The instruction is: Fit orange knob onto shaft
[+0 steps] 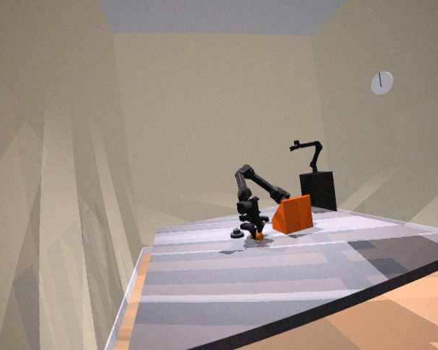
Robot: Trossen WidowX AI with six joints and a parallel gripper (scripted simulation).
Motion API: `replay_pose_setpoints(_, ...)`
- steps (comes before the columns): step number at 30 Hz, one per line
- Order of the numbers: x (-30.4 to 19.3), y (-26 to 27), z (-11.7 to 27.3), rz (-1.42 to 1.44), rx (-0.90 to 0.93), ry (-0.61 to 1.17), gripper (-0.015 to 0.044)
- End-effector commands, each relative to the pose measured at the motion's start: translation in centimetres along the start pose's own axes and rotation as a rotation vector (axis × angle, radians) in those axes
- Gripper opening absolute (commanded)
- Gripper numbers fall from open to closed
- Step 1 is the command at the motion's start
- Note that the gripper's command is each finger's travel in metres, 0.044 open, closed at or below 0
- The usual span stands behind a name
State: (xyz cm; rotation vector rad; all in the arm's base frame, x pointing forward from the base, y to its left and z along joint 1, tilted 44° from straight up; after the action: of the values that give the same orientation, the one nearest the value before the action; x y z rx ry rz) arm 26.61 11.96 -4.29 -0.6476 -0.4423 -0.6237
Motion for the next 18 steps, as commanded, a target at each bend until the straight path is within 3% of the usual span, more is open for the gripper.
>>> replay_pose_setpoints(1,-0.03,0.01,0.03,-0.030,0.001,0.005,0.0181)
replay_pose_setpoints(18,-0.03,0.01,0.03,-0.548,0.000,0.005,0.0181)
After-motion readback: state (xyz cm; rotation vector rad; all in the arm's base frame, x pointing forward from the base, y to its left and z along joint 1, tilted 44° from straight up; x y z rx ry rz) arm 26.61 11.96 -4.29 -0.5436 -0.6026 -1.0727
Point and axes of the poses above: the point midway between the two fingers, 35 mm back from their tips, its own z axis back along the fingers, its own y axis across the jaws, x = y × z, the point moved 7 cm from there along z, back along the fingers, and after that the axes turned 15 degrees about z, right-handed, at the moved point
